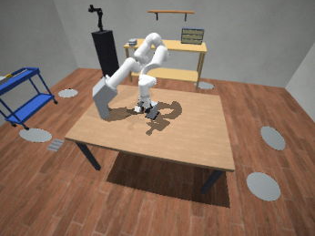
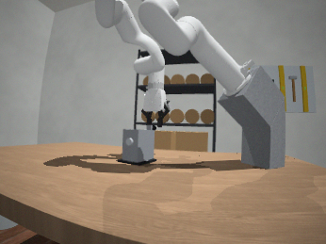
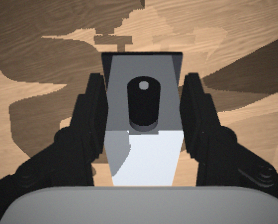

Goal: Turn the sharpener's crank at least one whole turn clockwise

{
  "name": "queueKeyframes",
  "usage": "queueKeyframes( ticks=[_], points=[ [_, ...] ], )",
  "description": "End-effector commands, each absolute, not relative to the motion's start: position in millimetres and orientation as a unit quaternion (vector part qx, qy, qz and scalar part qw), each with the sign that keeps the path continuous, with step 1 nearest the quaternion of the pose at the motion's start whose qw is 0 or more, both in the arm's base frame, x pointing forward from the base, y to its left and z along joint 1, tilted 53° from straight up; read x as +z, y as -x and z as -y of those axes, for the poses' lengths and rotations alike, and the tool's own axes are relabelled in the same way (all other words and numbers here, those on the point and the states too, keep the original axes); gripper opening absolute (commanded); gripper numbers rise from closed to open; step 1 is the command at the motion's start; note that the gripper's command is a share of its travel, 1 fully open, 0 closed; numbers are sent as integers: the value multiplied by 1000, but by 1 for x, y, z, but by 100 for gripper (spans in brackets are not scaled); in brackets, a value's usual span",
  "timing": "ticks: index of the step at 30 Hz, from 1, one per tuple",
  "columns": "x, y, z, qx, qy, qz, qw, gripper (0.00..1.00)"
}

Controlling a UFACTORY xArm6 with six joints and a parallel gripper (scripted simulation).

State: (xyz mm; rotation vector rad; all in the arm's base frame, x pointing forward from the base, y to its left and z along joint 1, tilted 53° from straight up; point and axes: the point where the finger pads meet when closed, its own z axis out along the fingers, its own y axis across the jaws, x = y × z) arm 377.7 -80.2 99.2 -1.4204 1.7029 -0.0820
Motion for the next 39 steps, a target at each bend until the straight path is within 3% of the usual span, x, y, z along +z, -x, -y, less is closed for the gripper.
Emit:
queueKeyframes(
  ticks=[1, 26, 27, 39],
  points=[
    [107, -370, 87, -34, 573, -687, 445, 54],
    [129, -346, 104, -34, 573, -687, 445, 54],
    [129, -346, 104, -34, 573, -687, 445, 0],
    [129, -346, 104, -34, 573, -687, 445, 0]
  ],
)
